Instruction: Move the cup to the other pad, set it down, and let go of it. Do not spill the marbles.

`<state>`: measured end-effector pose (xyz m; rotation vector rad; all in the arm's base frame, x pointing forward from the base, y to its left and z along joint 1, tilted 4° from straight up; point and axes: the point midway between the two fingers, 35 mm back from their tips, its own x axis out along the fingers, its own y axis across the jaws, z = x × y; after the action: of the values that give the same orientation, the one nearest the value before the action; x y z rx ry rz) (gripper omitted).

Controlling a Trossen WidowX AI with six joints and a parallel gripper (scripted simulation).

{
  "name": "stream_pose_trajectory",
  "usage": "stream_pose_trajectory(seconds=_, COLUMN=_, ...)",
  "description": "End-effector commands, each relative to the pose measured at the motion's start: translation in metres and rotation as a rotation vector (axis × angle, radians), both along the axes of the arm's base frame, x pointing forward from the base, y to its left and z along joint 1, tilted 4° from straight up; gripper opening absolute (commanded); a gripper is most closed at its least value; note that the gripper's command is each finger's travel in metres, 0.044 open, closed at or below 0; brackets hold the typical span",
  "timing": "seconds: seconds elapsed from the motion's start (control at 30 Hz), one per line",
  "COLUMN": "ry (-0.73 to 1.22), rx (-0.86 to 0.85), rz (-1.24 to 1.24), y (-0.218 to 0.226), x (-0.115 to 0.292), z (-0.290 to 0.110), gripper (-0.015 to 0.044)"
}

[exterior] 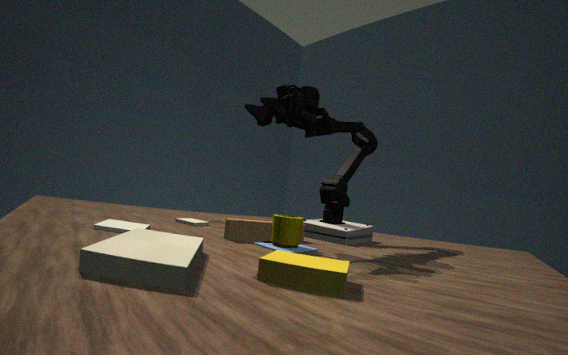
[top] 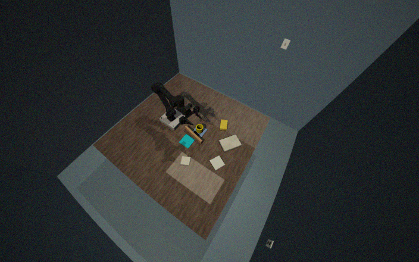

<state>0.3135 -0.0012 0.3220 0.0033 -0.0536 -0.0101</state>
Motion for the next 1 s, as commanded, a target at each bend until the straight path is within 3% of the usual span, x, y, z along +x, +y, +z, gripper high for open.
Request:
stream_pose_trajectory(seconds=0.0, ry=0.014, rx=0.016, rz=0.004, y=0.001, x=0.001, z=-0.002, gripper=0.0374)
stream_pose_trajectory(seconds=0.27, ry=0.649, rx=0.668, rz=-0.038, y=0.052, x=0.02, z=-0.113, gripper=0.0166)
stream_pose_trajectory(seconds=0.63, ry=1.113, rx=1.06, rz=-0.457, y=0.086, x=-0.017, z=-0.187, gripper=0.0166)
stream_pose_trajectory(seconds=0.97, ry=1.294, rx=1.195, rz=-0.97, y=0.111, x=-0.063, z=-0.217, gripper=0.0166)
